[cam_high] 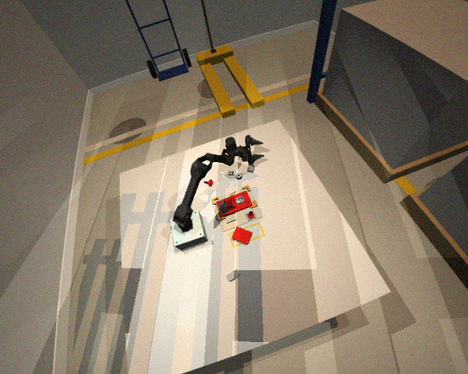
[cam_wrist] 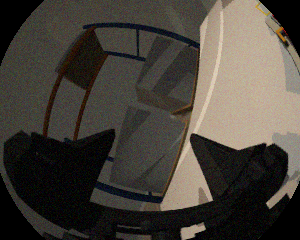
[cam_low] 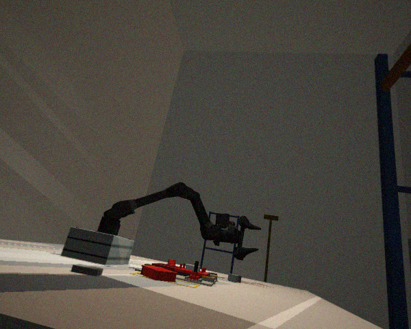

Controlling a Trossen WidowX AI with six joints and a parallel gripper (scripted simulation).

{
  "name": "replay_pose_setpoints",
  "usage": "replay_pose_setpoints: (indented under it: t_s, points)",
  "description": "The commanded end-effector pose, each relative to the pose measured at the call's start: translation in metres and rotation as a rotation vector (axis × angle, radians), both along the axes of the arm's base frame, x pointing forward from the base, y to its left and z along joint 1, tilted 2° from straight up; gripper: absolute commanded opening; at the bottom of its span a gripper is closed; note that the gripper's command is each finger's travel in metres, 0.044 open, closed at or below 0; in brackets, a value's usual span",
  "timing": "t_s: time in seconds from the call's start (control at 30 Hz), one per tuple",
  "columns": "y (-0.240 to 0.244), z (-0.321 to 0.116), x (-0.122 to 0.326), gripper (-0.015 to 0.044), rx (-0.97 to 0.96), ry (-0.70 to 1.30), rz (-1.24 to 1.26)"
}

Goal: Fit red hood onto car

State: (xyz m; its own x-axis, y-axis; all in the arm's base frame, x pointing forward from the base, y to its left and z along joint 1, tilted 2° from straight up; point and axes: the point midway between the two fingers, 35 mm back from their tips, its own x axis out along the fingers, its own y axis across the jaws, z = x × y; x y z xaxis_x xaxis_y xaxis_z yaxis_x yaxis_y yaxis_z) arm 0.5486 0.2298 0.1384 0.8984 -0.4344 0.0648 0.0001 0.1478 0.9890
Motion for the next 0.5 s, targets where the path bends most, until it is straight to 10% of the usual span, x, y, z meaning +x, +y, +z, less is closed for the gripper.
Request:
replay_pose_setpoints:
  t_s: [0.0,0.47]
  points:
    - [-0.002,0.0,0.001,0.044,-0.007,0.006,-0.001]
    - [-0.174,-0.032,0.032,0.044,-0.406,0.553,0.001]
